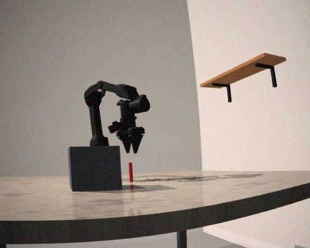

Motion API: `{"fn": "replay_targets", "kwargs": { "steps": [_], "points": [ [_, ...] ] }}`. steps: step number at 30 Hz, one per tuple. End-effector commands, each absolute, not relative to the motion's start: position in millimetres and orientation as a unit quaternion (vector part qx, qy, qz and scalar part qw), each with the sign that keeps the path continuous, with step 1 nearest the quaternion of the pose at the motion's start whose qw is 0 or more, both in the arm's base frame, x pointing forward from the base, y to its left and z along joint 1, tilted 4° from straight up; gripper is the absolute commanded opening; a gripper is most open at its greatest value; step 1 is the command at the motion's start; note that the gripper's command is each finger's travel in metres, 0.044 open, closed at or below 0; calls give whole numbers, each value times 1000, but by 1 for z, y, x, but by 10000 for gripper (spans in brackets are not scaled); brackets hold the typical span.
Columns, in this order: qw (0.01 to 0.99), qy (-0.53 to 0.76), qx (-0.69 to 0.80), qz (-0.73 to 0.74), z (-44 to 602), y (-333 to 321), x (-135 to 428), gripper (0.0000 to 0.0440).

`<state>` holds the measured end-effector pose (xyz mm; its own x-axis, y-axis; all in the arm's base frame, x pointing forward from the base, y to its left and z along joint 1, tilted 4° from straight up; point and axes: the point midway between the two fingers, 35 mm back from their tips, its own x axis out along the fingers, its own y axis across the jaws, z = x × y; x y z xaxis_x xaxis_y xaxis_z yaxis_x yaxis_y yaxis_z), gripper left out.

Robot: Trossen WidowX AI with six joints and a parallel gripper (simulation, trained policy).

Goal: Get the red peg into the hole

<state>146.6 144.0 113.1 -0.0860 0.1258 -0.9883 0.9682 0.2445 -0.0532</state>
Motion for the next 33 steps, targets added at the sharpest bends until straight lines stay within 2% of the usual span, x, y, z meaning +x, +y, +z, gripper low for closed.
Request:
{"fn": "replay_targets", "kwargs": {
  "steps": [1, 16, 21, 23, 33],
  "points": [
    [510, 613, 425, -429, 95, 141, 142, 435],
    [522, 607, 405, -442, 46, 136, 141, 440],
    [525, 601, 406, -445, 33, 136, 141, 423],
    [527, 600, 407, -444, 29, 137, 142, 389],
    [537, 599, 410, -430, 16, 147, 154, 133]
  ]
}}
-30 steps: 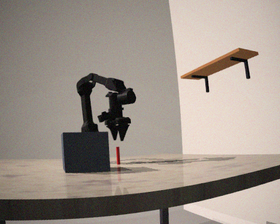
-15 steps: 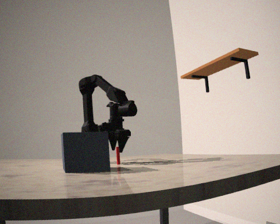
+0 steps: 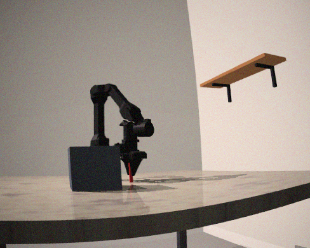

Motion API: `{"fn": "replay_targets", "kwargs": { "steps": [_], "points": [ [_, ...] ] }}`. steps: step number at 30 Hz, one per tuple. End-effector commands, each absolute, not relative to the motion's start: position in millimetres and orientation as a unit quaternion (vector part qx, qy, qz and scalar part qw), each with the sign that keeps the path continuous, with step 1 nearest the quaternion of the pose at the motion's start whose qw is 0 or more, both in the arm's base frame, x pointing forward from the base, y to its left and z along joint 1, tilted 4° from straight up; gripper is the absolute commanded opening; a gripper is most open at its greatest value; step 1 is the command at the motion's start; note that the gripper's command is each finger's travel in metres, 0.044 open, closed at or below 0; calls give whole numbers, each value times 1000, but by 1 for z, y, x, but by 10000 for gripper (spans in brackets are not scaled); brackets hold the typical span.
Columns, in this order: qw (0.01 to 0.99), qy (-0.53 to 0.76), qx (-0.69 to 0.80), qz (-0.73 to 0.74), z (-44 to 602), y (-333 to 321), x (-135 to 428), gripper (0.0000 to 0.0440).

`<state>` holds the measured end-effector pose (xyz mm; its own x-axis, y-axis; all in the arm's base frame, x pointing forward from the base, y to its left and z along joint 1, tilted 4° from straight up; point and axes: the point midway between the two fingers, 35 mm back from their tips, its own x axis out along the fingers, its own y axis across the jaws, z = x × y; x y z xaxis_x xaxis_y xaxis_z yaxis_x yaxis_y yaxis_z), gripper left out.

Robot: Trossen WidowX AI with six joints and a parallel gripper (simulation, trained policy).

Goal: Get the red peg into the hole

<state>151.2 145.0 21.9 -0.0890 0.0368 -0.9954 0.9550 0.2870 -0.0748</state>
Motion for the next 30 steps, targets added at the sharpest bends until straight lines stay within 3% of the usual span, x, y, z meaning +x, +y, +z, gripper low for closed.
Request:
{"fn": "replay_targets", "kwargs": {
  "steps": [1, 5, 30],
  "points": [
    [538, 600, 410, -428, 15, 148, 155, 107],
    [544, 602, 412, -415, 15, 154, 161, 3],
    [556, 578, 510, -311, 102, 184, 212, 0]
  ]
}}
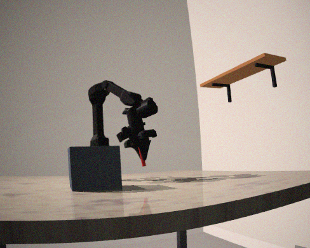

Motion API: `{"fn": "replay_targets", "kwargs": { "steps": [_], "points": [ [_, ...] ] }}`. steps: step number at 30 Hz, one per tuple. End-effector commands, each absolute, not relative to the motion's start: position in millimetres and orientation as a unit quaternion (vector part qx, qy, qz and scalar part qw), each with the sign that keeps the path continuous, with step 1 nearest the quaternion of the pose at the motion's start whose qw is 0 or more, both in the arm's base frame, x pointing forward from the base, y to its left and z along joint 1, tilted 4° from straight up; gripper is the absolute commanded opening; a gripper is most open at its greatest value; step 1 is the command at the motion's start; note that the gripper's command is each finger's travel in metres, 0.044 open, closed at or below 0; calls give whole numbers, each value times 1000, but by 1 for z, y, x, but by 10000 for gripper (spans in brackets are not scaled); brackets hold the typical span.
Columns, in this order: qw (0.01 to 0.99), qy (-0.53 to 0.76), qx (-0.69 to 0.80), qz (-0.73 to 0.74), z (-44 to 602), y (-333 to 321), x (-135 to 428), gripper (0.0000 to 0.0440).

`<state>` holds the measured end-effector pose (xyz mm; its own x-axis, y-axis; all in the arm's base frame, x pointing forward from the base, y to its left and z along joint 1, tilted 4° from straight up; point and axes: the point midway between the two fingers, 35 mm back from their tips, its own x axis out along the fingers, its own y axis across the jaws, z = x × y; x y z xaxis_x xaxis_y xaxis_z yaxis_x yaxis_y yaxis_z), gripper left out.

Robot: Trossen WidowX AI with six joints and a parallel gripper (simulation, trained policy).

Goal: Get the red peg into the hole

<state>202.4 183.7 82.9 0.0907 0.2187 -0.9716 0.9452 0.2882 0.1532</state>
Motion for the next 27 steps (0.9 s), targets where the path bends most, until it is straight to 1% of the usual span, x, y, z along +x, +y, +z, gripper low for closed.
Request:
{"fn": "replay_targets", "kwargs": {
  "steps": [1, 15, 27],
  "points": [
    [559, 575, 513, -307, 107, 184, 214, 0],
    [600, 525, 533, -283, 164, 150, 247, 0],
    [622, 486, 531, -308, 180, 106, 269, 0]
  ]
}}
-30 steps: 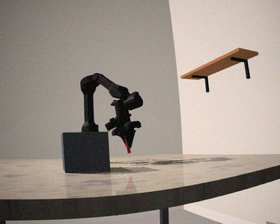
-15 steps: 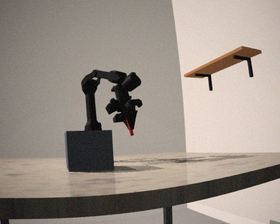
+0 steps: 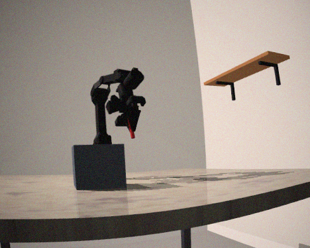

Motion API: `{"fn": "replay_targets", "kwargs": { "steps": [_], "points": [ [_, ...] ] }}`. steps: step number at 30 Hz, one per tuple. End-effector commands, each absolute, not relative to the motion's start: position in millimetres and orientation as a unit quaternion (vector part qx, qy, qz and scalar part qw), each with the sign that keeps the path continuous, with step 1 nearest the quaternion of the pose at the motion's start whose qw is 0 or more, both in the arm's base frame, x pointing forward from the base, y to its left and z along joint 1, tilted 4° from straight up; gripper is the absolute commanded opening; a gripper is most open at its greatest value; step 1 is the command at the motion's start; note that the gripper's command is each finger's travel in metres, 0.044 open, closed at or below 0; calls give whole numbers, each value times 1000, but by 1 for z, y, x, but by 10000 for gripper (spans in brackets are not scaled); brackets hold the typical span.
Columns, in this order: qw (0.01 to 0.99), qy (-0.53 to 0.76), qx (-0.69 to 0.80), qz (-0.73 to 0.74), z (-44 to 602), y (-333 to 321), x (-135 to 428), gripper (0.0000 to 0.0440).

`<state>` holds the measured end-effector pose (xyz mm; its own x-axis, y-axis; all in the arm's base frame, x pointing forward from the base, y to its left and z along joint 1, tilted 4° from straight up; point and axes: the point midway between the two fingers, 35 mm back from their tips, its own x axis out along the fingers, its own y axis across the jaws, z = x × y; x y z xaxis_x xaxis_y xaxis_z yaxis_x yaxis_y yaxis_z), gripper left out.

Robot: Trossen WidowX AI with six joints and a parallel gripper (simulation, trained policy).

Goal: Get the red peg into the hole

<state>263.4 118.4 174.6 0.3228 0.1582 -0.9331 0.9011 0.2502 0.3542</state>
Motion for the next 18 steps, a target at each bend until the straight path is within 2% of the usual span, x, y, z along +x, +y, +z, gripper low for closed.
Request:
{"fn": "replay_targets", "kwargs": {
  "steps": [1, 18],
  "points": [
    [622, 485, 530, -312, 180, 102, 270, 0],
    [614, 480, 510, -365, 169, 52, 288, 0]
  ]
}}
